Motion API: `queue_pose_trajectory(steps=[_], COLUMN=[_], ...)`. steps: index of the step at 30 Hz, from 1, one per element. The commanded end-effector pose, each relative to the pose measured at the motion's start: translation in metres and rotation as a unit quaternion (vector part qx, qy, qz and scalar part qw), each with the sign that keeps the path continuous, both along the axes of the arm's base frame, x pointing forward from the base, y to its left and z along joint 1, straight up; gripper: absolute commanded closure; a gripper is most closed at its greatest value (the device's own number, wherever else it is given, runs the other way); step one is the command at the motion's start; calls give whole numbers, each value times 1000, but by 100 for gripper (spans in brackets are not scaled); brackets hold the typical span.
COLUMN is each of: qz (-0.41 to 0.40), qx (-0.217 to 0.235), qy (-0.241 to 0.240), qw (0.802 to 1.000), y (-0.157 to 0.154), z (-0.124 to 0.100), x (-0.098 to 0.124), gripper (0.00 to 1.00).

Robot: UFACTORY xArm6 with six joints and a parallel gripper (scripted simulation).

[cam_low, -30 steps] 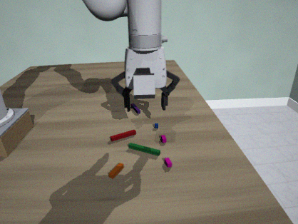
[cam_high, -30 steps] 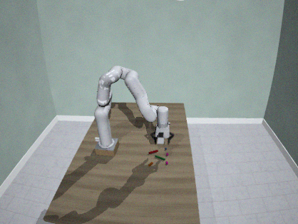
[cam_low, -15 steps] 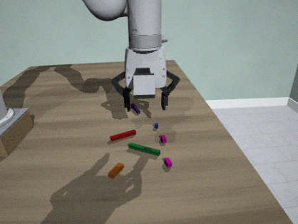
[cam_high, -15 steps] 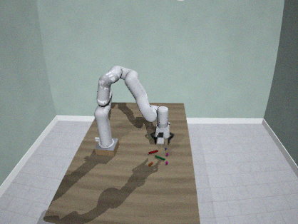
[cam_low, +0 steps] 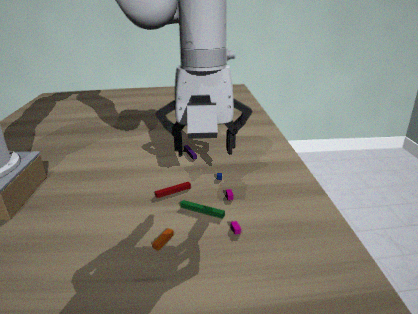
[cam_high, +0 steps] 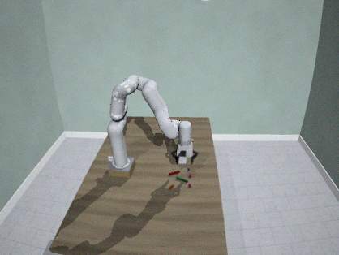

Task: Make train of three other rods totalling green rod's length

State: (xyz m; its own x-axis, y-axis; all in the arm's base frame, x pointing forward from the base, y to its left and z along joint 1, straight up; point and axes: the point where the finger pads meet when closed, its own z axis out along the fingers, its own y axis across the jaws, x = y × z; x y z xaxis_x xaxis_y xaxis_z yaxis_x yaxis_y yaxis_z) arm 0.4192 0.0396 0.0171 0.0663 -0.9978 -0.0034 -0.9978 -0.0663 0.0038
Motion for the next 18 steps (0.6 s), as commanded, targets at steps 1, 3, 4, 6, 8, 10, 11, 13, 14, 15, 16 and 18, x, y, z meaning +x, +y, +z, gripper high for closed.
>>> queue_pose_trajectory(steps=[1, 3, 4, 6, 8, 10, 11, 13, 14, 15, 16, 18], qz=[-8, -21, -30, -42, -56, -91, -113, -143, -155, -169, -183, -211], qx=[0, 0, 0, 0, 0, 0, 0, 0, 0, 0, 0, 0], qy=[-2, -2, -2, -2, -2, -2, -2, -2, -2, -1, -1, -1], qw=[1000, 1000, 1000, 999, 998, 996, 994, 990, 988, 986, 983, 978], y=[-1, -2, -2, -3, -5, -8, -10, -12, -13, -15, -16, -18], z=[1, 1, 1, 2, 2, 2, 2, 2, 2, 2, 2, 2], x=[2, 2, 3, 3, 4, 6, 7, 8, 9, 9, 10, 11], gripper=[0, 0, 0, 0, 0, 0, 0, 0, 0, 0, 0, 0])
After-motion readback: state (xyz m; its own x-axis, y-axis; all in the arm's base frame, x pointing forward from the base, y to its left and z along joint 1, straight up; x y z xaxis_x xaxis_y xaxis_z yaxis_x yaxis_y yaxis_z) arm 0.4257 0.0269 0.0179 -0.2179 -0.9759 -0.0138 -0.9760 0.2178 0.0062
